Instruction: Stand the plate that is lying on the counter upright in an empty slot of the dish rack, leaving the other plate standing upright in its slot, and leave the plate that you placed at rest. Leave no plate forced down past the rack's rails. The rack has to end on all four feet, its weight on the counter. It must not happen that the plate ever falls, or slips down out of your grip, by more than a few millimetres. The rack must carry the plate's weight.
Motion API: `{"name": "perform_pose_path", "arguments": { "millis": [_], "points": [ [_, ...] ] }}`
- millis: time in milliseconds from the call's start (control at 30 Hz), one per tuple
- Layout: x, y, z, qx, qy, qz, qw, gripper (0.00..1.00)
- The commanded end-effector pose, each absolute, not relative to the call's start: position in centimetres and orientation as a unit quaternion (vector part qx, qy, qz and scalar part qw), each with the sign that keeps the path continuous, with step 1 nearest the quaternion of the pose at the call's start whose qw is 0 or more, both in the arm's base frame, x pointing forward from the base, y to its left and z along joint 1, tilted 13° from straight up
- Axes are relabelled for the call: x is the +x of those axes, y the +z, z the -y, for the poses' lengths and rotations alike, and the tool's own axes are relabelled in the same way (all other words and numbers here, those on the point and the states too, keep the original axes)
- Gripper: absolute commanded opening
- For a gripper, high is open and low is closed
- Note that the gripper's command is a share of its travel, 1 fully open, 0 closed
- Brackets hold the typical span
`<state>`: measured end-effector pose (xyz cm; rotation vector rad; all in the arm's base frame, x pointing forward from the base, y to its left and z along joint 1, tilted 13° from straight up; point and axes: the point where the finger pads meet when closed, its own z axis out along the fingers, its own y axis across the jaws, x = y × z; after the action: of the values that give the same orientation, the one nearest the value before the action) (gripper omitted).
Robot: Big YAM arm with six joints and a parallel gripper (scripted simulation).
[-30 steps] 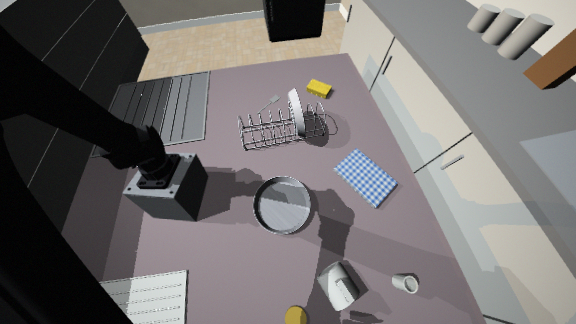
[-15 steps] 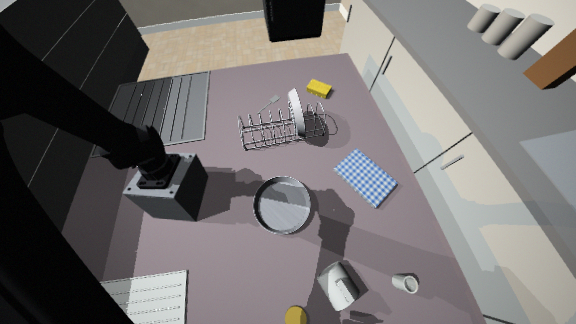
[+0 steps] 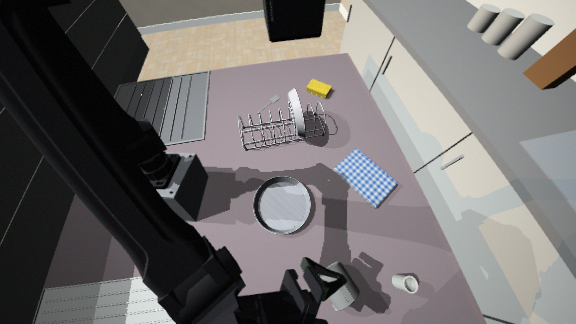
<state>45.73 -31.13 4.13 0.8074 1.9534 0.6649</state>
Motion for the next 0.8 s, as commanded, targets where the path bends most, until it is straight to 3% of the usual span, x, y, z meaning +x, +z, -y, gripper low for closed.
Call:
{"name": "perform_pose_path", "arguments": {
  "millis": [0,67,167,233,367,467,633,767],
  "points": [
    [44.6,4.8,27.3,0.422,0.304,-0.76,0.389,1.0],
    [44.6,4.8,27.3,0.422,0.304,-0.76,0.389,1.0],
    [42.7,4.0,21.9,0.5,0.316,-0.742,0.317,1.0],
    [42.7,4.0,21.9,0.5,0.316,-0.742,0.317,1.0],
    [39.9,3.0,16.8,0.572,0.312,-0.717,0.247,1.0],
    [39.9,3.0,16.8,0.572,0.312,-0.717,0.247,1.0],
    [34.8,1.2,10.7,0.661,0.284,-0.676,0.161,1.0],
    [33.1,0.6,9.2,0.685,0.271,-0.662,0.139,1.0]
  ]
}}
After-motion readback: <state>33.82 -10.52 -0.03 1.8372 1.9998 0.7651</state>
